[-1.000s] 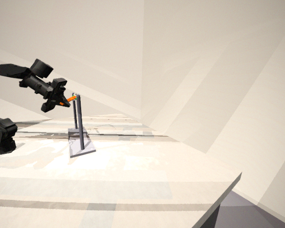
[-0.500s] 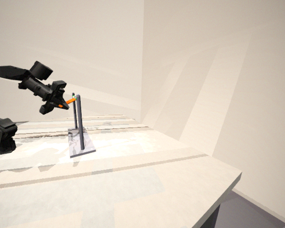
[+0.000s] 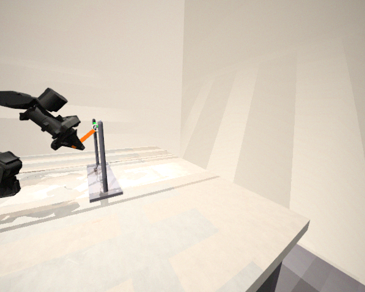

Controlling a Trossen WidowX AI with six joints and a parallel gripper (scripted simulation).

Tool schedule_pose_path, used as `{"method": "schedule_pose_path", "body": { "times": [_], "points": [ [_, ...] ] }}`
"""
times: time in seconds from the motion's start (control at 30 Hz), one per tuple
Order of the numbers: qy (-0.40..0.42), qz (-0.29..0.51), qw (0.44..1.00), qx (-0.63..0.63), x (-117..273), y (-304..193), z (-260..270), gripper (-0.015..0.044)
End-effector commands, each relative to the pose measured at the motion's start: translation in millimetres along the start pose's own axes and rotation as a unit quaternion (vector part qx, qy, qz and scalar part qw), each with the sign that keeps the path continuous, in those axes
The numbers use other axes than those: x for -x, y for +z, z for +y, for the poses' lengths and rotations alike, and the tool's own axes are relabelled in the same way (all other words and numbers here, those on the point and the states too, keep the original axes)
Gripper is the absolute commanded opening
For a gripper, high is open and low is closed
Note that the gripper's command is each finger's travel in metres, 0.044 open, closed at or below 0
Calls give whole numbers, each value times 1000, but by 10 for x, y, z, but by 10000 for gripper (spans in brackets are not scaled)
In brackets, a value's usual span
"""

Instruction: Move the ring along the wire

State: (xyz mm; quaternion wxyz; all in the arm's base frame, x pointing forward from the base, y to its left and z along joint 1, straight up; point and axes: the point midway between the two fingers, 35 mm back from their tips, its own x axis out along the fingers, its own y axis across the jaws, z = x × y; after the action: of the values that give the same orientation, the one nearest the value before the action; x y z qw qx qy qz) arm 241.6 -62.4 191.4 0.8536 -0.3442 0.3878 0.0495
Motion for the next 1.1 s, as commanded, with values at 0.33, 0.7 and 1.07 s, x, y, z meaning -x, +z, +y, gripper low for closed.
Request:
{"method": "schedule_pose_path", "body": {
  "times": [0.33,0.7,1.07],
  "points": [
    [75,-93,973,-198,-149,122,568,-150],
    [106,-146,924,-336,-189,359,918,-150],
    [123,-167,869,-448,-149,641,1145,-150]
  ]
}}
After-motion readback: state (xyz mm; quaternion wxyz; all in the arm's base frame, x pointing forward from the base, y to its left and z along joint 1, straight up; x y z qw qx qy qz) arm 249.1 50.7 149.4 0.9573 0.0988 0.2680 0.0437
